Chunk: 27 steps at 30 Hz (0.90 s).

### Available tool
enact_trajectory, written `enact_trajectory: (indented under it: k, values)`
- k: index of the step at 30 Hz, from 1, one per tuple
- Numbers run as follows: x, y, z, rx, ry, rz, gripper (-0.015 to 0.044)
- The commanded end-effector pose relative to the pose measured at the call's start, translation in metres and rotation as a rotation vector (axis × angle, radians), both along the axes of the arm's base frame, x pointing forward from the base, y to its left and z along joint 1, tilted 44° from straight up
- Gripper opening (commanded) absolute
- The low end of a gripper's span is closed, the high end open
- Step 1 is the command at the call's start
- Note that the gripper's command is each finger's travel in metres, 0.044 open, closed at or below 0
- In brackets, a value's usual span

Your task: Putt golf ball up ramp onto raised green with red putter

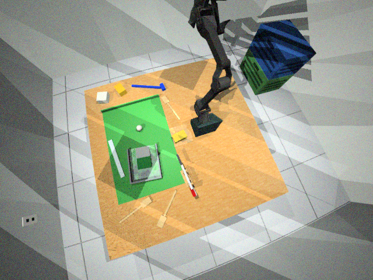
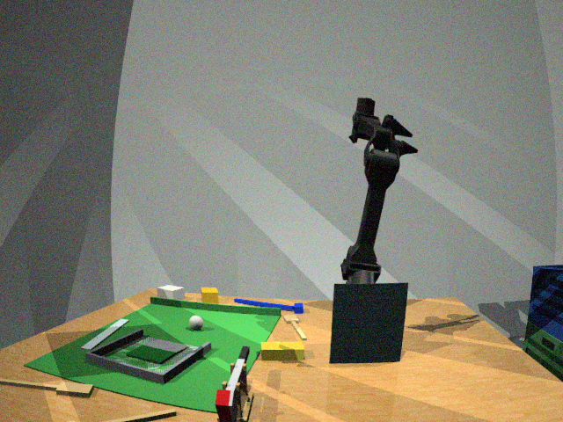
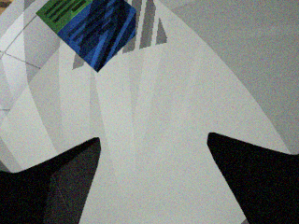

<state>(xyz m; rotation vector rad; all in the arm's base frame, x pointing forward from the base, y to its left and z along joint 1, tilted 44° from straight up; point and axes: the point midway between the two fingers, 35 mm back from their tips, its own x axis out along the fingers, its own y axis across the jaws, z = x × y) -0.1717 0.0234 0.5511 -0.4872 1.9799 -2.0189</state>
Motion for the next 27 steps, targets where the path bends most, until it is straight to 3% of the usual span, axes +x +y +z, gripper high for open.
enact_trajectory:
  k: [1, 8, 17, 27]
  values:
    - [0.001, -0.002, 0.000, -0.001, 0.001, 0.005, 0.0426]
    - [0.038, -0.090, 0.007, -0.006, 0.049, 0.212, 0.0440]
    - [0.139, -0.200, -0.005, 0.085, 0.153, 0.579, 0.0440]
    - [0.262, -0.249, -0.042, 0.175, 0.241, 0.983, 0.0440]
